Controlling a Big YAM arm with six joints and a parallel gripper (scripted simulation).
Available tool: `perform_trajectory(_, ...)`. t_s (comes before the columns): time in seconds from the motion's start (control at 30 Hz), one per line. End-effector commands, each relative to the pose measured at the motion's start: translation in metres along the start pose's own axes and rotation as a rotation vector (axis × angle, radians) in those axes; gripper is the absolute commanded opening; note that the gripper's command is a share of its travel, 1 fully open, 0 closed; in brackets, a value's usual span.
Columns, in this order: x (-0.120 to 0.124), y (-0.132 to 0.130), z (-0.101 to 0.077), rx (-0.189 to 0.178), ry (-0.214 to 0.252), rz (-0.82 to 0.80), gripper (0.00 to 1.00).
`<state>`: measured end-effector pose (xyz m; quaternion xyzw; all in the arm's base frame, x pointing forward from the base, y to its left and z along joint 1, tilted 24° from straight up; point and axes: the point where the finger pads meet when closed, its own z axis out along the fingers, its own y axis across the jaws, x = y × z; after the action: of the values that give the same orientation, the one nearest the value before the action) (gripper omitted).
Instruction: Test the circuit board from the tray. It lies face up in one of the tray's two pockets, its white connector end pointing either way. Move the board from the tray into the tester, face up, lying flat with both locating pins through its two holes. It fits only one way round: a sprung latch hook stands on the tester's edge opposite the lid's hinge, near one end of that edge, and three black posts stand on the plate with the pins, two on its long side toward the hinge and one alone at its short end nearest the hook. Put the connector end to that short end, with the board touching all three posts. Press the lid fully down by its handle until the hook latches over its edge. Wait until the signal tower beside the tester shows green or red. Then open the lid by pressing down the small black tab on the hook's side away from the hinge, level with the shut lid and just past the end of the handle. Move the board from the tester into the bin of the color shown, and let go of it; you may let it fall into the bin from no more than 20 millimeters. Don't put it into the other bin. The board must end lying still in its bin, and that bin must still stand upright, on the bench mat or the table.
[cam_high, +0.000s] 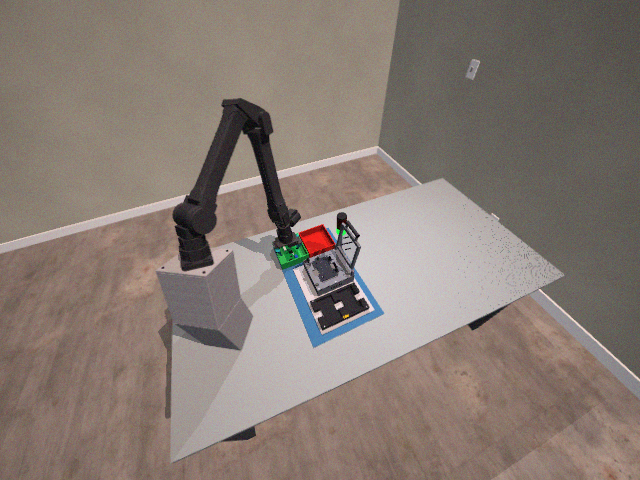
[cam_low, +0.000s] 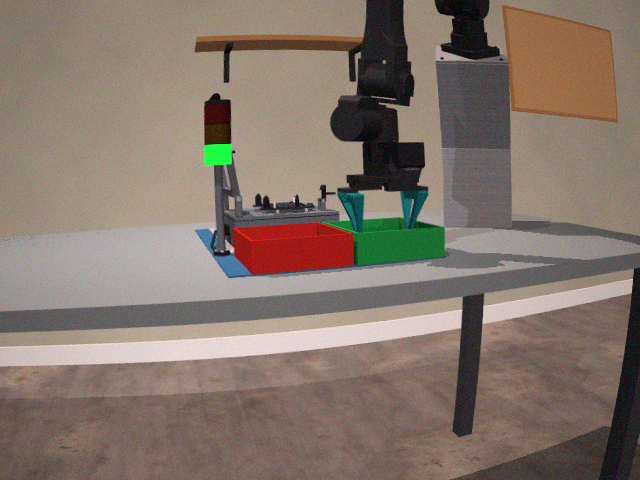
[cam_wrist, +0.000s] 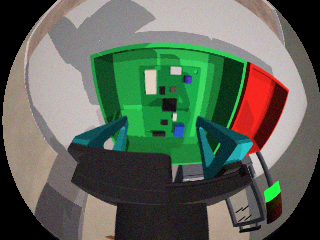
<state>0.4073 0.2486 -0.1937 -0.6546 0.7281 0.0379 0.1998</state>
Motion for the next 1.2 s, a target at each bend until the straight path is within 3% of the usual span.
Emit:
perform_trajectory(0.0,-0.006,-0.014,-0.034,0.024,-0.017,-0.003,0.92)
perform_trajectory(0.07,-0.006,-0.014,-0.034,0.024,-0.017,-0.003,0.92)
perform_trajectory(0.37,-0.005,-0.014,-0.095,0.027,-0.019,-0.004,0.92)
perform_trajectory(0.53,-0.006,-0.012,-0.118,0.026,-0.019,-0.007,0.92)
perform_trajectory(0.87,-0.009,-0.016,-0.128,0.032,-0.023,-0.006,0.92)
perform_trajectory(0.9,-0.01,-0.016,-0.128,0.032,-0.024,-0.007,1.0)
perform_trajectory(1.17,-0.01,-0.015,-0.128,0.03,-0.023,-0.007,1.0)
